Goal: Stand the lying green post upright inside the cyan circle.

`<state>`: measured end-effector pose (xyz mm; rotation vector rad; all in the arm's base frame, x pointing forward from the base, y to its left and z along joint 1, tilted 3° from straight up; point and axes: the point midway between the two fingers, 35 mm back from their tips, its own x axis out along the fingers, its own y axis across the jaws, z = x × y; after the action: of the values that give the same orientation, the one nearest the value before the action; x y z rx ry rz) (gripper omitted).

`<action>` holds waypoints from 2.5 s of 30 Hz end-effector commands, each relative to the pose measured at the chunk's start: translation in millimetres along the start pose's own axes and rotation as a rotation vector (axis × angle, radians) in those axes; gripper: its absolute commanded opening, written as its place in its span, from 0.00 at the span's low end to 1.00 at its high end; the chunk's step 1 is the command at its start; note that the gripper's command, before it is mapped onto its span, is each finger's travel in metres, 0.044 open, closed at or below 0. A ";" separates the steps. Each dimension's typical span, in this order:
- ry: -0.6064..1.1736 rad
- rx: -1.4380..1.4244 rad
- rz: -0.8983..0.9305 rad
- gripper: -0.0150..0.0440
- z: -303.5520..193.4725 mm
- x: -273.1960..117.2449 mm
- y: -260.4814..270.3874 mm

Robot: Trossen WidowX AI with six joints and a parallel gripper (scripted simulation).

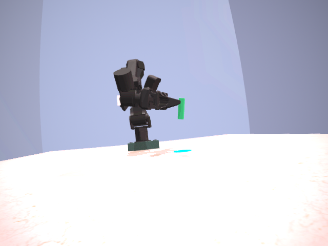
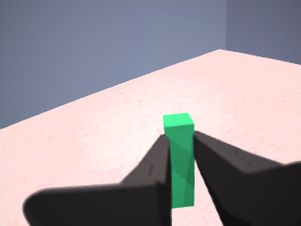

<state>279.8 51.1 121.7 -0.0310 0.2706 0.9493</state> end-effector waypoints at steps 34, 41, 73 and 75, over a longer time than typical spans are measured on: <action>-0.126 -0.081 0.034 0.29 -0.2 -18.0 20.4; -0.126 -0.081 0.034 0.29 -0.5 -17.9 20.3; -0.125 -0.080 0.034 0.29 -65.3 -2.6 10.1; -0.125 -0.079 0.034 0.29 -69.2 -1.9 10.6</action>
<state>258.7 44.2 63.5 -0.0467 0.1151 0.9873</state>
